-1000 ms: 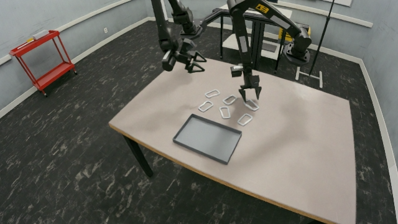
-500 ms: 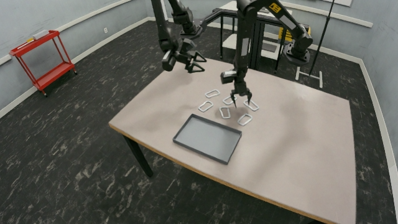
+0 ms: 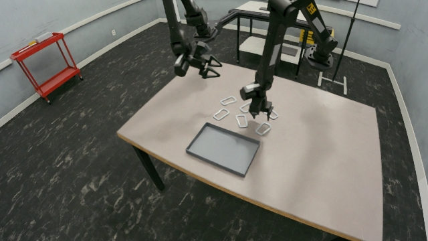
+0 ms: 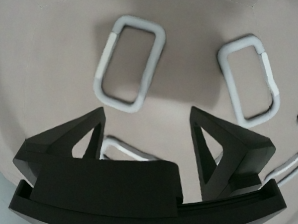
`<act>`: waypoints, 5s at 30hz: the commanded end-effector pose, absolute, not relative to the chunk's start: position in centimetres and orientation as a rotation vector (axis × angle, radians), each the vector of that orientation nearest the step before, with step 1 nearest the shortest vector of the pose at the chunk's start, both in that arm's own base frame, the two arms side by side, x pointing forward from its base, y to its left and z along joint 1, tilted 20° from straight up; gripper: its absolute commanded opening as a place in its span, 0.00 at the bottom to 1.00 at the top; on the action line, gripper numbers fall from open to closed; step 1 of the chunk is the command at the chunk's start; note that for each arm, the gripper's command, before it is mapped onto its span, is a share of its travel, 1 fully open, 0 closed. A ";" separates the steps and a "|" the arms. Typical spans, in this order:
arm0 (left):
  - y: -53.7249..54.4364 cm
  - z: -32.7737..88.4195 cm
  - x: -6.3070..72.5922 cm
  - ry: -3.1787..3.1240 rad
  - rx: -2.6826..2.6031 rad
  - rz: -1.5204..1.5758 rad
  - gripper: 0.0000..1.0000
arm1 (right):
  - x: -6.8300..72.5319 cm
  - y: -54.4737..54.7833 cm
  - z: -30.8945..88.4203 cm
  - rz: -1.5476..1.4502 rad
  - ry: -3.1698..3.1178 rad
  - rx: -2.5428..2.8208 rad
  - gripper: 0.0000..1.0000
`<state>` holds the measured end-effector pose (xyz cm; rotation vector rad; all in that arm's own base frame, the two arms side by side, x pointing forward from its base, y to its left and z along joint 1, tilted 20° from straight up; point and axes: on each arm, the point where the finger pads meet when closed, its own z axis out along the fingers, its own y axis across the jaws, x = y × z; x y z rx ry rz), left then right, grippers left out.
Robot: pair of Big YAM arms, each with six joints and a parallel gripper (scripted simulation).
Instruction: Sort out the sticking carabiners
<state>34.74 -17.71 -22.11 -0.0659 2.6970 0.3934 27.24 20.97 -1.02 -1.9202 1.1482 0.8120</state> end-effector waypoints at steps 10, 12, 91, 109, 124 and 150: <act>-15.1 -20.6 37.9 2.772 0.396 0.259 0.79 | 27.3 21.0 -1.0 0.813 1.150 -1.916 1.00; -14.8 -20.6 38.1 2.777 0.401 0.239 0.79 | 27.3 21.0 -1.0 0.813 1.150 -1.916 1.00; -15.0 -21.0 41.8 2.581 0.410 0.100 1.00 | 27.3 21.0 -1.0 0.813 1.150 -1.916 1.00; -14.7 -20.9 36.7 2.160 0.740 0.041 1.00 | 27.3 21.0 -1.0 0.813 1.150 -1.916 1.00; -14.8 -20.6 36.6 2.153 0.719 0.027 1.00 | 27.3 21.0 -1.0 0.813 1.150 -1.916 1.00; -28.4 -25.8 28.7 2.737 0.596 0.231 0.79 | 27.3 21.0 -1.0 0.813 1.150 -1.916 1.00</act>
